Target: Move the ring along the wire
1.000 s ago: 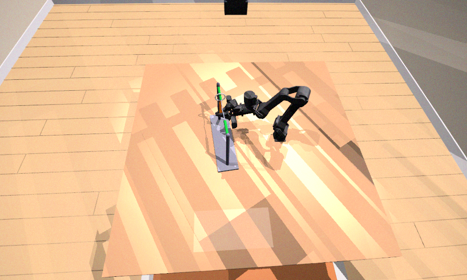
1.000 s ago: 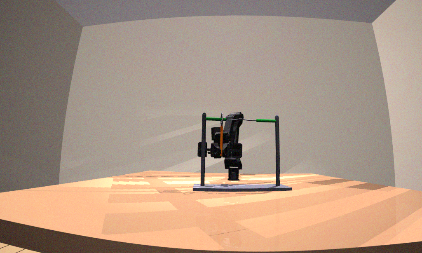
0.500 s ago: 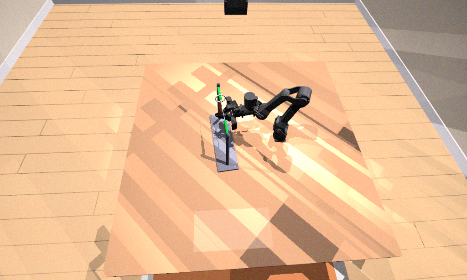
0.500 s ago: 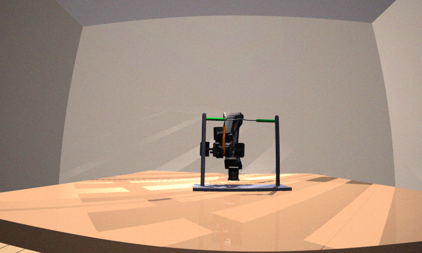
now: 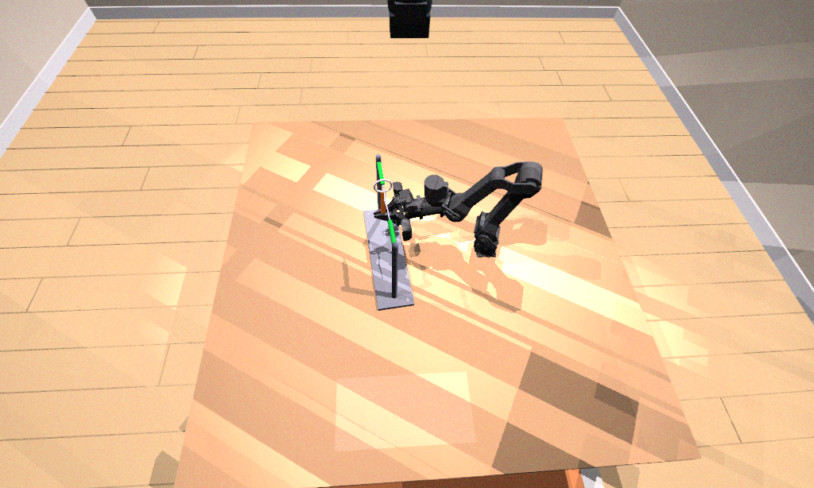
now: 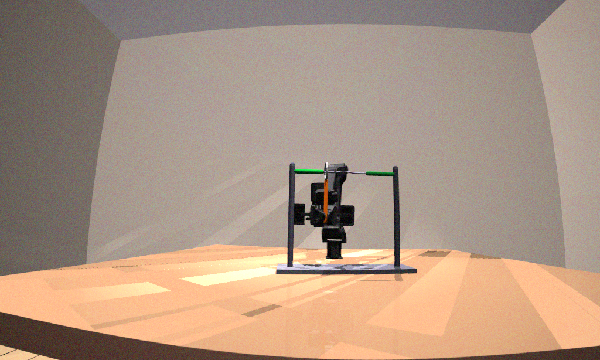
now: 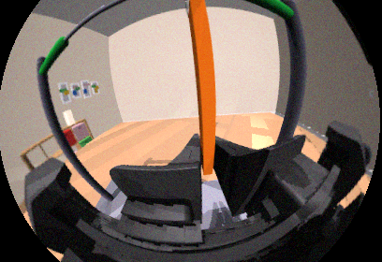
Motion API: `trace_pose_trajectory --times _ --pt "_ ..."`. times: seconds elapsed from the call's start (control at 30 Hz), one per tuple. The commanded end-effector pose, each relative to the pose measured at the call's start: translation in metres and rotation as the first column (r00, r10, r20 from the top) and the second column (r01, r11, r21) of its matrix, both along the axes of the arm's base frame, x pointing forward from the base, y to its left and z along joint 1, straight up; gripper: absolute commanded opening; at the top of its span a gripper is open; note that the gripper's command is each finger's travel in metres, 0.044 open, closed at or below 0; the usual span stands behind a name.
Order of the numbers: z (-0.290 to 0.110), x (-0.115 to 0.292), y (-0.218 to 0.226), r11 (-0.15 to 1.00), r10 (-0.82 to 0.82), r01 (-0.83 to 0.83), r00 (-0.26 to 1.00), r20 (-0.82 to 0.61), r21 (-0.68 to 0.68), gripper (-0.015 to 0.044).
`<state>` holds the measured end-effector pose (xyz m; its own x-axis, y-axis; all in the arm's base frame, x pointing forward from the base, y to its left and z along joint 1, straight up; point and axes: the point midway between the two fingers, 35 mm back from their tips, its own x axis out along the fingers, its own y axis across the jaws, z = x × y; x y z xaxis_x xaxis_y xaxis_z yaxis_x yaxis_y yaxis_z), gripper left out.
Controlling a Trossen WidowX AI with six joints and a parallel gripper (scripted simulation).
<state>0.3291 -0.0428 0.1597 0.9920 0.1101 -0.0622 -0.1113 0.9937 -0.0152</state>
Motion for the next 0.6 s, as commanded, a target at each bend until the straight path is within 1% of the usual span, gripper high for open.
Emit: trace_pose_trajectory --times 0.0,0.57 --pt "-0.002 -0.002 0.004 1.0 -0.004 0.004 1.0 -0.007 0.01 -0.015" --pt "-0.002 -0.004 0.025 0.998 -0.035 0.036 0.999 -0.009 0.047 -0.015"
